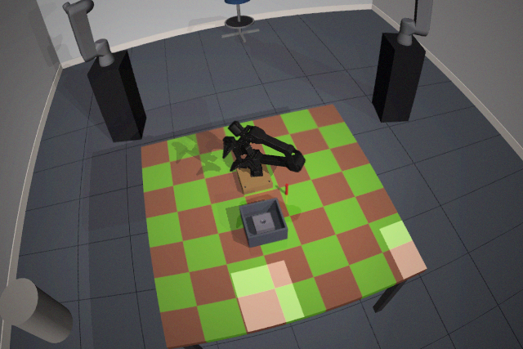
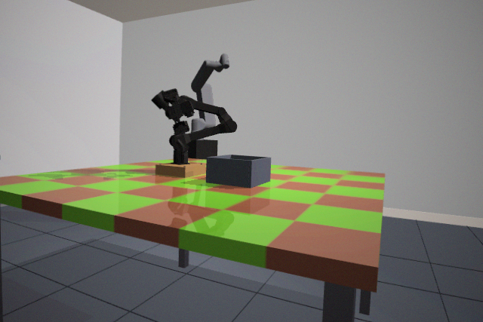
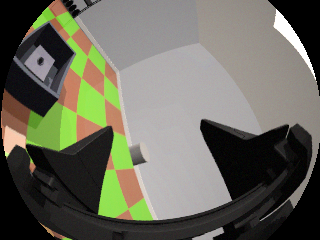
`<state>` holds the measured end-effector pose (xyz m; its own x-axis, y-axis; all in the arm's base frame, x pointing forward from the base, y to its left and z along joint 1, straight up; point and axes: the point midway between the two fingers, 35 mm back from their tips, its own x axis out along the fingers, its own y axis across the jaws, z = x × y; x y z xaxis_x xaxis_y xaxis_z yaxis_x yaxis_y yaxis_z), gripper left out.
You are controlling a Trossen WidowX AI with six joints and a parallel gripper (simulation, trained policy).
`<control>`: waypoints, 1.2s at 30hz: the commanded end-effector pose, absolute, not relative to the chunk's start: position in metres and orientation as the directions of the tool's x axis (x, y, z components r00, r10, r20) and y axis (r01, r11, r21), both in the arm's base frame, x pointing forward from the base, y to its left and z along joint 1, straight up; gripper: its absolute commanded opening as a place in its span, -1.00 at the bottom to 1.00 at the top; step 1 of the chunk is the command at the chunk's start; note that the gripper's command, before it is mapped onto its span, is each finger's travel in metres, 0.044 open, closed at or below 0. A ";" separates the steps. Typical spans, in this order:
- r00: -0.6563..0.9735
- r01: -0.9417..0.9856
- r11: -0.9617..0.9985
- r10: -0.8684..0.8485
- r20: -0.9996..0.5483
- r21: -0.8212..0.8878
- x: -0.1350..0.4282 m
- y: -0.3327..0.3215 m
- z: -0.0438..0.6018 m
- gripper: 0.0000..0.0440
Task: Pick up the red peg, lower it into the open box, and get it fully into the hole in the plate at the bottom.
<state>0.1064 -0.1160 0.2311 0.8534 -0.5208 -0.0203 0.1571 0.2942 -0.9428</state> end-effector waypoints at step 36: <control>0.900 0.112 0.986 -0.154 -0.409 -0.125 0.146 -0.079 0.211 1.00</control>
